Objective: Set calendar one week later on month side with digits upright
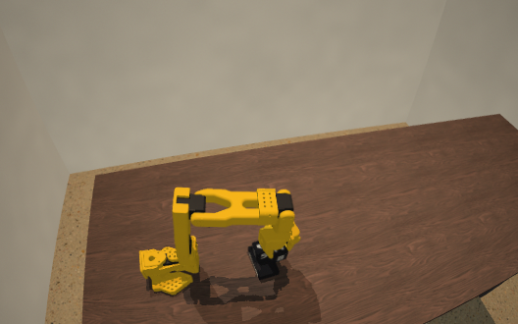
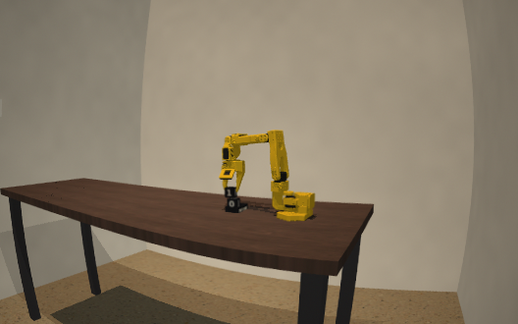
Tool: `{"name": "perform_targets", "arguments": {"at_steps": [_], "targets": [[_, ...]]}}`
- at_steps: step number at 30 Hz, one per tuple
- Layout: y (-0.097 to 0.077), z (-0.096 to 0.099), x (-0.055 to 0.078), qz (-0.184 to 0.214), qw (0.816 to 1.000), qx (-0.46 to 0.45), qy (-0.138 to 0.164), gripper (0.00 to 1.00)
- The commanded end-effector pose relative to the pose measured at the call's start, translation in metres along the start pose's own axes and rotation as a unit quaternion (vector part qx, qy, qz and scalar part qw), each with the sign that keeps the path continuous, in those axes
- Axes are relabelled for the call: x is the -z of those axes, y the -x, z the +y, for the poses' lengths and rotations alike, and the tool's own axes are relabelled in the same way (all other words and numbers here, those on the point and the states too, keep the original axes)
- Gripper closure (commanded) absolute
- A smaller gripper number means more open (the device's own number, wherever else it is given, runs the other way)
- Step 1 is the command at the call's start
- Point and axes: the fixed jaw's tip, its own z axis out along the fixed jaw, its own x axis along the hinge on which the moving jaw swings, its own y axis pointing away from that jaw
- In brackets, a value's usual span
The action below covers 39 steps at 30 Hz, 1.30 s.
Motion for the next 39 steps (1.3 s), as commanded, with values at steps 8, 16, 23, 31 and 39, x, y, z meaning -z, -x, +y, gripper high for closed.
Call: {"name": "perform_targets", "arguments": {"at_steps": [8,16,23,31,39], "targets": [[0.063,-0.014,0.008,0.002,0.997,-0.075,-0.036,1.00],[0.097,-0.011,0.007,-0.003,0.993,-0.114,-0.035,1.00],[0.133,-0.001,0.006,-0.008,0.987,-0.157,-0.034,1.00],[0.158,0.010,0.004,-0.012,0.981,-0.189,-0.032,1.00],[0.183,0.027,0.003,-0.015,0.974,-0.225,-0.029,1.00]]}}
